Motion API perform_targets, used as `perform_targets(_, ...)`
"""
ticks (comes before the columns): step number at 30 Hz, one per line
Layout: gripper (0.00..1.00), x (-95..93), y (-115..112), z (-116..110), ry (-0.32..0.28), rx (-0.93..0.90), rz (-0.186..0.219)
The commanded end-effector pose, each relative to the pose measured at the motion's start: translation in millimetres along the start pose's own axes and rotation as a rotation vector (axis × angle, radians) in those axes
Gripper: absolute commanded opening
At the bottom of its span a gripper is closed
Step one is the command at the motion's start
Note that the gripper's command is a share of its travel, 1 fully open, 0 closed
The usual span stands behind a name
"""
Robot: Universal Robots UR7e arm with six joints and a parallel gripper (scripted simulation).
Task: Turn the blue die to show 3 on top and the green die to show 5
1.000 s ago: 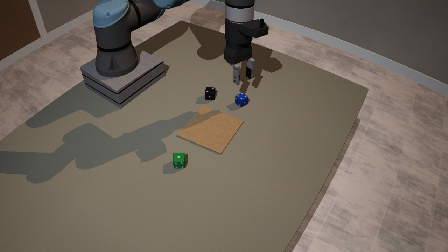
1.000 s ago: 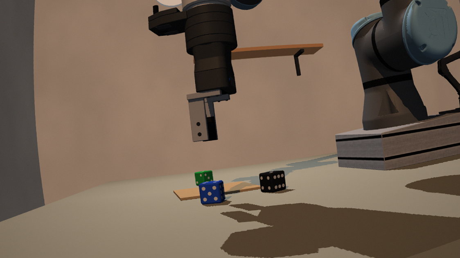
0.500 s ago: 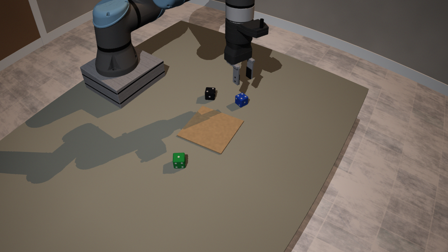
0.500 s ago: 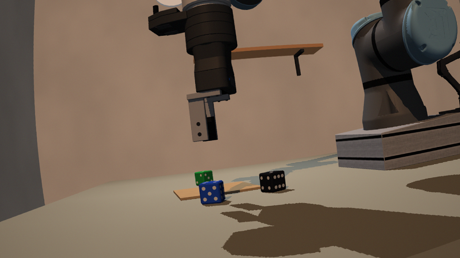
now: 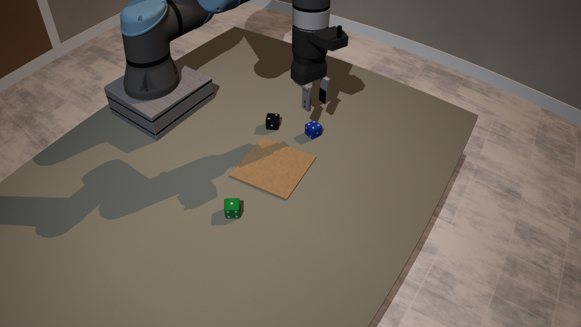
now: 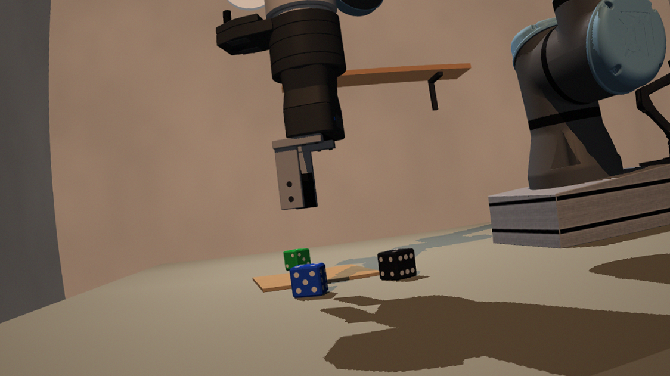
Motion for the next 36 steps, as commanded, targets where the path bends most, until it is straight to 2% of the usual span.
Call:
perform_targets(1,0.87,-1.5,0,0,0.001,0.0,0.001)
perform_targets(36,0.87,-43.6,0,1,0.001,0.0,0.001)
Point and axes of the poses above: the point where the finger pads meet when closed, its own x axis back along the fingers, its own y axis across the jaws, z = x × y, the point moved 3 cm from there along x, back along the fingers, and after that the axes turned 1 degree about -x, right-handed, at the moved point
